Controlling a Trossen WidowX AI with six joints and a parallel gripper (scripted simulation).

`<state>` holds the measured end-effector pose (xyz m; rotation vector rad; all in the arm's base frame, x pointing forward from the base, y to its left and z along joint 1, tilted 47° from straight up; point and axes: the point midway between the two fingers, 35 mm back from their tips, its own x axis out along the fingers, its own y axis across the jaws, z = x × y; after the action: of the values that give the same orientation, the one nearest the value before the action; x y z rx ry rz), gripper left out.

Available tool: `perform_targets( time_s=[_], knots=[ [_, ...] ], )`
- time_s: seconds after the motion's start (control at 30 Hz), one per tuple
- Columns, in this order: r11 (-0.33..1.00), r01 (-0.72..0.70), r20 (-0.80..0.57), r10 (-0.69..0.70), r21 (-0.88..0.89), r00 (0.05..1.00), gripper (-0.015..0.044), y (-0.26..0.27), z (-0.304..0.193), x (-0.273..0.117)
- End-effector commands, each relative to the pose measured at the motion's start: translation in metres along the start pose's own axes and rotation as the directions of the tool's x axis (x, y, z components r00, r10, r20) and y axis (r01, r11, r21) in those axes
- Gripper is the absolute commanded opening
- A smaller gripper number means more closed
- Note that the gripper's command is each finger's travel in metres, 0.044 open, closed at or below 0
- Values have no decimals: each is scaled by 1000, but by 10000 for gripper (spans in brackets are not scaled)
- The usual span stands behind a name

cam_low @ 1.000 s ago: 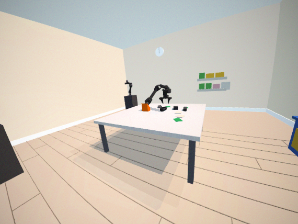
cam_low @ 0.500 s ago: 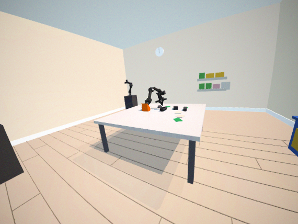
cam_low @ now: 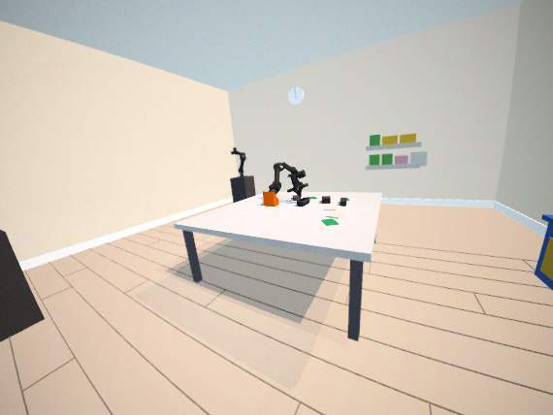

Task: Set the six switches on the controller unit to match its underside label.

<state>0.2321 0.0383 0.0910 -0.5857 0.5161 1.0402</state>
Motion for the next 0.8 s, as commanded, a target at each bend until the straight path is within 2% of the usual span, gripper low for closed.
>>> perform_targets(
  time_s=[0.0, 0.77],
  knots=[
    [1000, -2, -7, 2, 5, 1000, 0, 3, -2, 6],
    [1000, 0, -1, 0, 6, 1000, 0, 15, 0, 41]
  ],
)
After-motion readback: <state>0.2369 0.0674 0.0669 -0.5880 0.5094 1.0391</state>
